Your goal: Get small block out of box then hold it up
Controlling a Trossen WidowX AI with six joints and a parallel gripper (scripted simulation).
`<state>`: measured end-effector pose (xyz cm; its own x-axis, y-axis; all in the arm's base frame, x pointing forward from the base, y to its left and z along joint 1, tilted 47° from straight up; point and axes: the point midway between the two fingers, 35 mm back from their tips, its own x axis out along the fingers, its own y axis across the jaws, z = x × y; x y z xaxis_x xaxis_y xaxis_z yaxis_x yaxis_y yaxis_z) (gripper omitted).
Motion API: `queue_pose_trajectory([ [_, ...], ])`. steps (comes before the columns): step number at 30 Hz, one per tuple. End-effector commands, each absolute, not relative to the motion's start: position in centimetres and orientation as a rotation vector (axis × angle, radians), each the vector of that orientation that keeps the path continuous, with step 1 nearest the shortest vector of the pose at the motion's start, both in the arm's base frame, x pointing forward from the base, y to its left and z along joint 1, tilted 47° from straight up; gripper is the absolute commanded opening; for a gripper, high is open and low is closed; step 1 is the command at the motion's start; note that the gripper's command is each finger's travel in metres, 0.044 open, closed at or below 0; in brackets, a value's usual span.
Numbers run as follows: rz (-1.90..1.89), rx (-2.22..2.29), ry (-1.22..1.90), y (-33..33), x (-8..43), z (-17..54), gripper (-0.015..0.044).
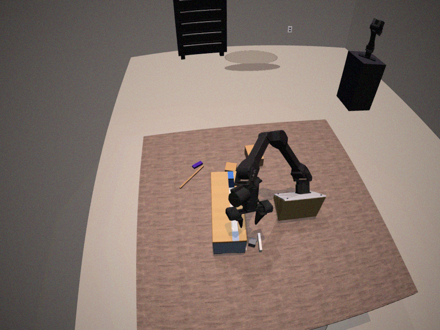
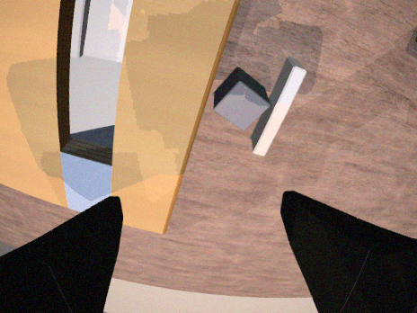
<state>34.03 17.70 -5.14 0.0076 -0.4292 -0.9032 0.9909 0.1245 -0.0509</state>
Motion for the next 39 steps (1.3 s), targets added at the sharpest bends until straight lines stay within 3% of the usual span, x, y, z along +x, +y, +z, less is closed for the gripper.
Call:
queue_pose_trajectory([
  [1, -0.997, 0.342, 1.174, 18.1, 33.5, -5.4, 0.0285],
  [8, -0.545, -0.302, 1.39, 18.5, 33.1, -5.7, 0.0285],
  [39, 0.49, -1.677, 1.514, 19.6, 32.3, -6.2, 0.0285],
])
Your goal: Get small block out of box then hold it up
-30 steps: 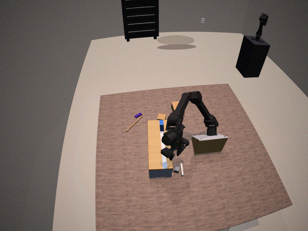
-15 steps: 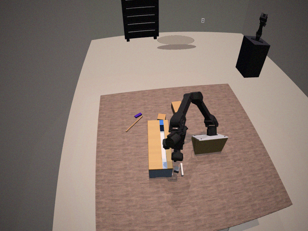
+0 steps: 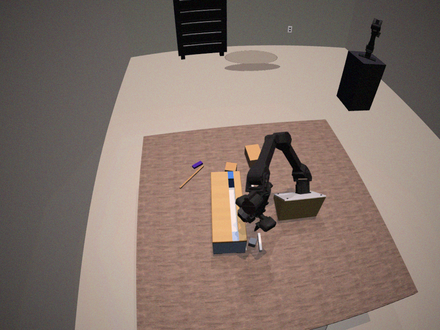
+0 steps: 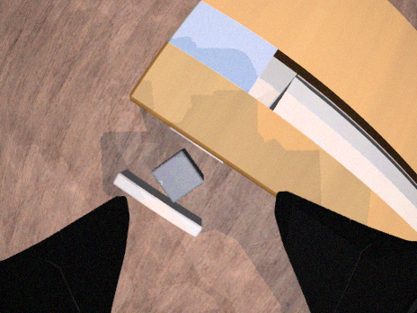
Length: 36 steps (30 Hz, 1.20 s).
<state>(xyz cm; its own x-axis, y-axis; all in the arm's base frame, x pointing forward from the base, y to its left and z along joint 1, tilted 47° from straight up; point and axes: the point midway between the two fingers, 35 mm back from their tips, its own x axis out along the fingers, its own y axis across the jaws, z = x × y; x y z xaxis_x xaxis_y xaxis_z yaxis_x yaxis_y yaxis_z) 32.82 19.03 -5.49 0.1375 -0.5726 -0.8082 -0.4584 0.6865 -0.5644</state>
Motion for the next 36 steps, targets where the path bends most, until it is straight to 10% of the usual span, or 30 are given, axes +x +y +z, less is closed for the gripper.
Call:
queue_pose_trajectory([
  [1, 0.526, -1.719, 1.511, 19.7, 32.3, -6.2, 0.0285],
  [36, 1.974, -2.976, 1.034, 21.0, 31.7, -6.4, 0.0285],
])
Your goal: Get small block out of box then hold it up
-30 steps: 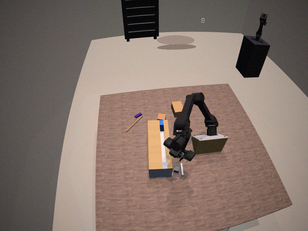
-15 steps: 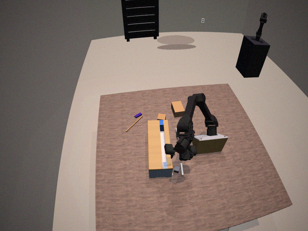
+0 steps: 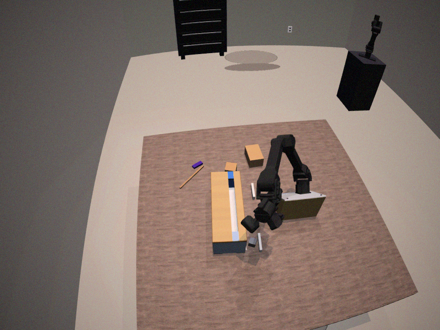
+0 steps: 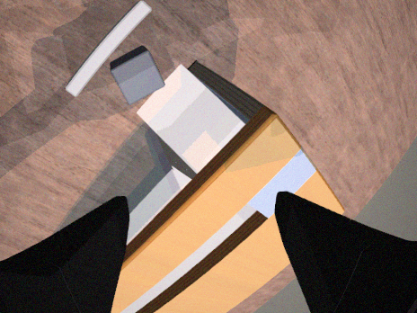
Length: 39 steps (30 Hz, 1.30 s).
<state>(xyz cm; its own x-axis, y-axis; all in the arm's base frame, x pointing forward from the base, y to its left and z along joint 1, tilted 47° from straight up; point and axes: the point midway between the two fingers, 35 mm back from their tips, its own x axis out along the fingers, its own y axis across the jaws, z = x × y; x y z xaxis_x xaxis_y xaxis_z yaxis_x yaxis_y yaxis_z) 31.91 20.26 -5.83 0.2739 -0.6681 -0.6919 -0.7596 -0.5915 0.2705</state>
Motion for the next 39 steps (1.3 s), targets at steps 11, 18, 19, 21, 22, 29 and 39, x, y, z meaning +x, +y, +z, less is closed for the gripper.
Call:
queue_pose_trajectory([
  [11, 1.975, -2.977, 1.034, 21.0, 31.7, -6.4, 0.0285],
  [18, 1.975, -2.977, 1.034, 21.0, 31.7, -6.4, 0.0285],
  [19, 1.975, -2.977, 1.034, 21.0, 31.7, -6.4, 0.0285],
  [21, 1.975, -2.977, 1.034, 21.0, 31.7, -6.4, 0.0285],
  [22, 1.975, -2.977, 1.034, 21.0, 31.7, -6.4, 0.0285],
  [29, 1.973, -2.978, 1.035, 16.0, 31.2, -12.2, 0.0285],
  [39, 1.972, -2.979, 1.038, 14.6, 30.8, -13.4, 0.0285],
])
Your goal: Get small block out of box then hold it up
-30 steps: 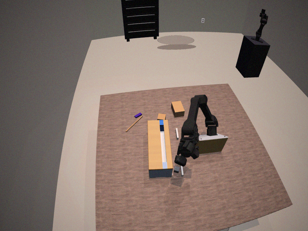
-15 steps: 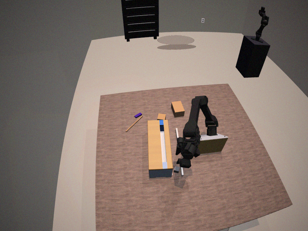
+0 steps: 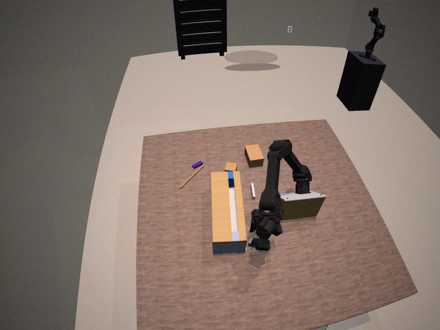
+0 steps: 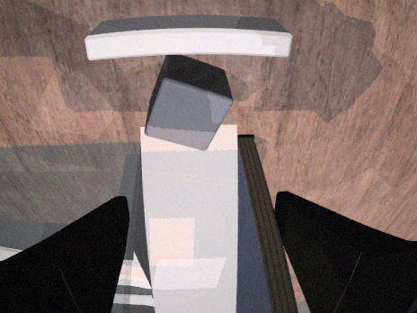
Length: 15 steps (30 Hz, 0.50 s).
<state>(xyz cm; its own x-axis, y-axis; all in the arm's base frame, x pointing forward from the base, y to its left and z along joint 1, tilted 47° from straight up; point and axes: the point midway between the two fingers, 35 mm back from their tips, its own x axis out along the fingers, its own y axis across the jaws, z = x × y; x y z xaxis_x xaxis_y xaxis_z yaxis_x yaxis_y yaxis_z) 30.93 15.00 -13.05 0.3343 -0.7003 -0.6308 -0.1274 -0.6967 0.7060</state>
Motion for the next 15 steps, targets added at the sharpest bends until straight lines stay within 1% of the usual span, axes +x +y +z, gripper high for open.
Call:
queue_pose_trajectory([
  [1, -1.359, 2.052, -0.715, 14.5, 30.8, -13.4, 0.0285],
  [15, -1.359, 2.053, -0.715, 12.9, 30.8, -15.0, 0.0285],
])
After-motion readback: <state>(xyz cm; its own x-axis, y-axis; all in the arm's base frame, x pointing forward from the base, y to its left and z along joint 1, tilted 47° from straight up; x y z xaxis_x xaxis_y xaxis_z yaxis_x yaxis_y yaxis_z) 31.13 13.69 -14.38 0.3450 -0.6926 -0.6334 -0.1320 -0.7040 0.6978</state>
